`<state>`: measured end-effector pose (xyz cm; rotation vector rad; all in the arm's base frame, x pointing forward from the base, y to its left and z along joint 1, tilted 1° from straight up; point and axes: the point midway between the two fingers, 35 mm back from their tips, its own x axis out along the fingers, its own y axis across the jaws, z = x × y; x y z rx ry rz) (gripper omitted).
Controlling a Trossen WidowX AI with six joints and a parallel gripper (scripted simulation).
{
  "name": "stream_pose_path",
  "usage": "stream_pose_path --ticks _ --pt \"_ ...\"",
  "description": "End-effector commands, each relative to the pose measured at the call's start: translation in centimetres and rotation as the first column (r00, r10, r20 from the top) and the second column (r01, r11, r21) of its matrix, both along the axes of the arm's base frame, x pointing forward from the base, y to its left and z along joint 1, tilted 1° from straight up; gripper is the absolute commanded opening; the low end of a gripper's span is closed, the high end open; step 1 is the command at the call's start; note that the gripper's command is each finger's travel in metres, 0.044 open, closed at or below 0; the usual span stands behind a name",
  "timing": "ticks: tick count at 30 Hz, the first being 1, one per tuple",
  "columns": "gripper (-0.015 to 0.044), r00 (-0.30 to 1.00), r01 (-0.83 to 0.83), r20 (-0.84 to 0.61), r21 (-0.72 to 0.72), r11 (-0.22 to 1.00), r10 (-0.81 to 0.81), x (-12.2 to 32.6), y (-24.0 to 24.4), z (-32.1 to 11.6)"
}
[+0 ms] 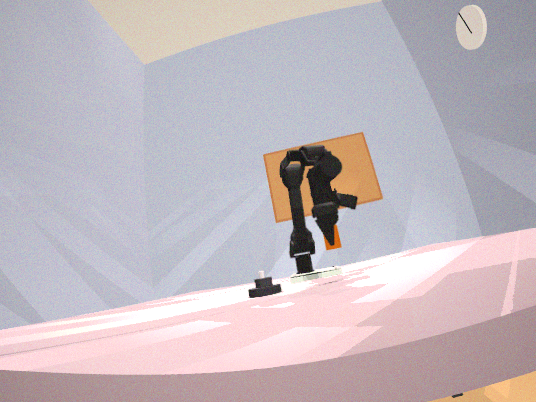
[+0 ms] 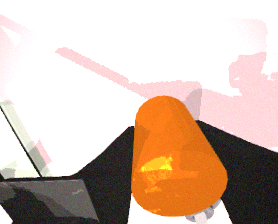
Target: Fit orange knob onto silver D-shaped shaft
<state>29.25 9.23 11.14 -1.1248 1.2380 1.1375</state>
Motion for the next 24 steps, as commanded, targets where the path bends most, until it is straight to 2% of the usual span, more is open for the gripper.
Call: stream_pose_path --ticks 1,13,24 --pt "0.0 1.0 -0.005 0.024 0.011 1.0 0.005 0.1 0.0 2.2" --pt "0.0 1.0 -0.006 0.023 0.011 1.0 0.006 -0.2 -0.2 5.8" --pt "0.0 1.0 -0.001 0.024 0.01 1.0 0.001 0.0 -0.8 5.7"
